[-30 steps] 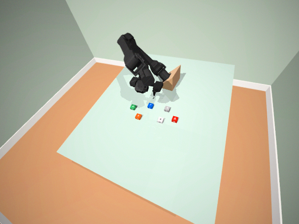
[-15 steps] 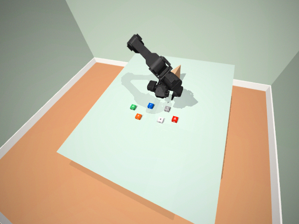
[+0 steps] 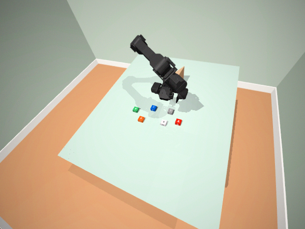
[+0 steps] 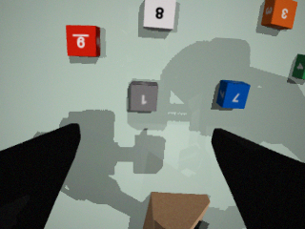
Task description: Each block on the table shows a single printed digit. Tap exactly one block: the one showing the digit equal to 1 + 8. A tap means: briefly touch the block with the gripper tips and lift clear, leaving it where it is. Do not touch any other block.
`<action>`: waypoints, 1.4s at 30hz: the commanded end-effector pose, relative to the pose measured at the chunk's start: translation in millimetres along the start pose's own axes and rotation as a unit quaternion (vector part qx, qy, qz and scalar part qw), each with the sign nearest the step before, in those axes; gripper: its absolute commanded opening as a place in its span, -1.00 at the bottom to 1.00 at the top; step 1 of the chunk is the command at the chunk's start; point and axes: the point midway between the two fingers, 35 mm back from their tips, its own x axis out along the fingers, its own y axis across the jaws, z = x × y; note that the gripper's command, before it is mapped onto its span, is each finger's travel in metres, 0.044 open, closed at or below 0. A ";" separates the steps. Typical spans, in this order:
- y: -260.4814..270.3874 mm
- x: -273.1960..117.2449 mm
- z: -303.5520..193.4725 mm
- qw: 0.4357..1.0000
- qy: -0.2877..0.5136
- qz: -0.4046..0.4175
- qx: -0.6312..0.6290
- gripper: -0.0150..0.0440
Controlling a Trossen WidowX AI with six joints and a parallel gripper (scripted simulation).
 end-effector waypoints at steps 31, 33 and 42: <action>69.3 -1.6 38.8 1.000 0.000 0.004 0.004 0.86; 69.3 -1.6 38.8 1.000 0.000 0.004 0.004 0.86; 71.0 46.4 41.6 1.000 -0.001 0.004 0.005 0.42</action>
